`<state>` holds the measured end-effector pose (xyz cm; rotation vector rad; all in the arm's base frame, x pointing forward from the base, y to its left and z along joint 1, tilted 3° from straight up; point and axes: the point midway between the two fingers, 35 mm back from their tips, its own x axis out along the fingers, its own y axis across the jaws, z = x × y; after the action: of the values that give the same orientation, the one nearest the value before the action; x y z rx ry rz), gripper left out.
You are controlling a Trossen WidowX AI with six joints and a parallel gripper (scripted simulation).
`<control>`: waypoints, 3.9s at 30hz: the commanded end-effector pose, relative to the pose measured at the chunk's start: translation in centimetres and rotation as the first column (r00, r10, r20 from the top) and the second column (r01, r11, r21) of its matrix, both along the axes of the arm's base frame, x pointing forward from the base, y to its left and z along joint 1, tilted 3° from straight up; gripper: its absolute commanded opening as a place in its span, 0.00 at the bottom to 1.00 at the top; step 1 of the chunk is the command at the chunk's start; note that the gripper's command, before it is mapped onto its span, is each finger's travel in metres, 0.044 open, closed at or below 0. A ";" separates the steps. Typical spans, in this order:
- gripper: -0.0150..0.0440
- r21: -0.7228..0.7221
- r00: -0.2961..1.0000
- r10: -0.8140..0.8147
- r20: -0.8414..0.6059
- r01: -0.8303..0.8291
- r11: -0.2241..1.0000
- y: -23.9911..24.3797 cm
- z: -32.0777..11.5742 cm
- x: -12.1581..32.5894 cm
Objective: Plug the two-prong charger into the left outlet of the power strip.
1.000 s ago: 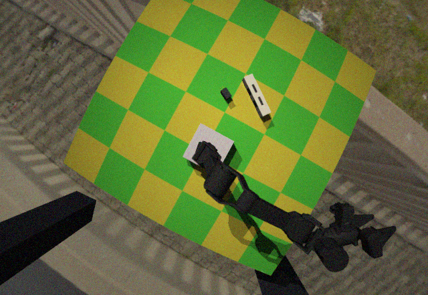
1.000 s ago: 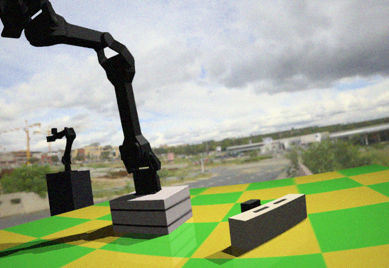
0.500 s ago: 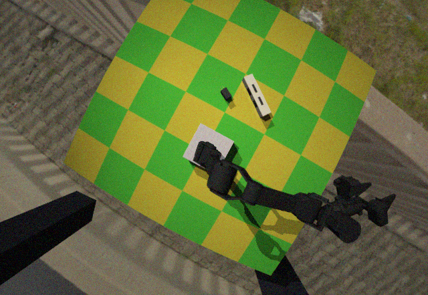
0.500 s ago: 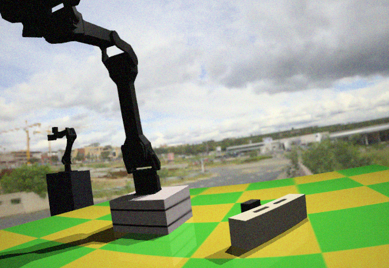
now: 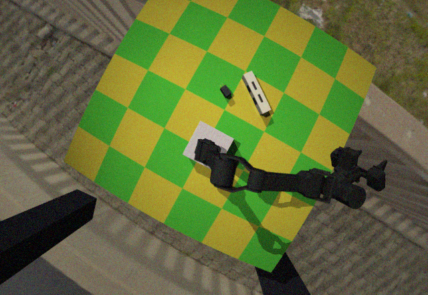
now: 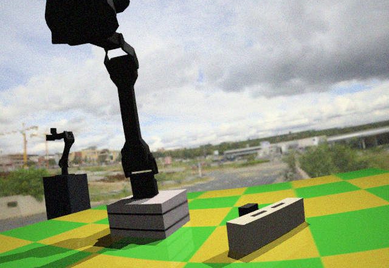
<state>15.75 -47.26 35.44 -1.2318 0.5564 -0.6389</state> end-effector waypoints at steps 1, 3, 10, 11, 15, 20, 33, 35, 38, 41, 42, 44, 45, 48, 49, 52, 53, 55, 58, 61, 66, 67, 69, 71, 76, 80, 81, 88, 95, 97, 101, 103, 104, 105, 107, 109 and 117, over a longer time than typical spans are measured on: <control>1.00 0.067 1.000 0.016 0.006 -0.017 0.998 0.4 -1.6 1.8; 1.00 0.098 1.000 0.027 0.005 -0.028 0.995 0.8 -2.3 2.8; 1.00 0.206 0.998 0.066 -0.004 -0.064 0.976 2.2 -5.0 6.3; 1.00 0.222 0.997 0.071 -0.006 -0.068 0.973 2.5 -5.4 6.8; 1.00 0.281 0.996 0.093 -0.016 -0.085 0.956 3.6 -7.0 8.7; 1.00 0.348 0.992 0.121 -0.036 -0.101 0.932 5.1 -8.9 10.9; 1.00 0.479 0.971 0.203 -0.125 -0.120 0.869 10.2 -13.7 15.5; 1.00 0.503 0.967 0.216 -0.136 -0.120 0.856 11.1 -14.4 16.2; 1.00 0.537 0.960 0.235 -0.154 -0.118 0.835 12.4 -15.5 17.1; 1.00 0.569 0.953 0.251 -0.172 -0.112 0.815 13.7 -16.6 17.8; 1.00 0.579 0.950 0.255 -0.178 -0.108 0.808 14.1 -16.9 18.0; 1.00 0.599 0.945 0.264 -0.191 -0.101 0.795 15.0 -17.6 18.4; 1.00 0.608 0.943 0.269 -0.197 -0.097 0.788 15.4 -17.9 18.6; 1.00 0.634 0.934 0.283 -0.218 -0.085 0.768 16.7 -18.9 19.1; 1.00 0.643 0.931 0.287 -0.225 -0.080 0.762 17.2 -19.3 19.2; 1.00 0.666 0.918 0.308 -0.248 -0.069 0.743 18.7 -20.3 19.8; 1.00 0.674 0.914 0.316 -0.256 -0.066 0.736 19.2 -20.6 19.9; 1.00 0.688 0.904 0.330 -0.272 -0.057 0.724 20.2 -21.3 20.2; 1.00 0.707 0.888 0.351 -0.297 -0.043 0.706 21.7 -22.2 20.6; 1.00 0.723 0.871 0.372 -0.322 -0.027 0.690 23.2 -23.2 20.8; 1.00 0.745 0.838 0.406 -0.366 0.002 0.667 25.8 -24.7 21.1; 1.00 0.749 0.830 0.413 -0.375 0.009 0.663 26.3 -25.0 21.1; 1.00 0.755 0.815 0.426 -0.393 0.022 0.655 27.3 -25.5 21.1; 1.00 0.761 0.799 0.439 -0.411 0.035 0.648 28.3 -26.1 21.1; 1.00 0.769 0.756 0.470 -0.456 0.070 0.635 30.8 -27.4 20.8; 1.00 0.771 0.717 0.492 -0.493 0.098 0.629 32.7 -28.4 20.5; 1.00 0.771 0.708 0.498 -0.502 0.105 0.628 33.2 -28.6 20.4; 1.00 0.763 0.634 0.530 -0.563 0.152 0.629 36.3 -30.1 19.4; 1.00 0.746 0.558 0.554 -0.618 0.193 0.638 39.2 -31.3 18.2; 1.00 0.739 0.535 0.559 -0.633 0.204 0.642 40.0 -31.6 17.8; 1.00 0.723 0.487 0.567 -0.664 0.224 0.654 41.6 -32.2 16.9; 1.00 0.713 0.462 0.570 -0.680 0.234 0.661 42.3 -32.5 16.4; 1.00 0.708 0.449 0.571 -0.688 0.239 0.665 42.6 -32.6 16.2; 1.00 0.702 0.436 0.571 -0.696 0.243 0.669 43.0 -32.8 15.9; 1.00 0.690 0.410 0.572 -0.711 0.251 0.678 43.7 -33.0 15.4; 1.00 0.678 0.383 0.571 -0.726 0.259 0.688 44.3 -33.2 14.9; 1.00 0.626 0.283 0.561 -0.778 0.279 0.728 46.4 -33.9 12.7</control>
<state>29.28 -1.34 1.86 -0.7664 1.4996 0.6439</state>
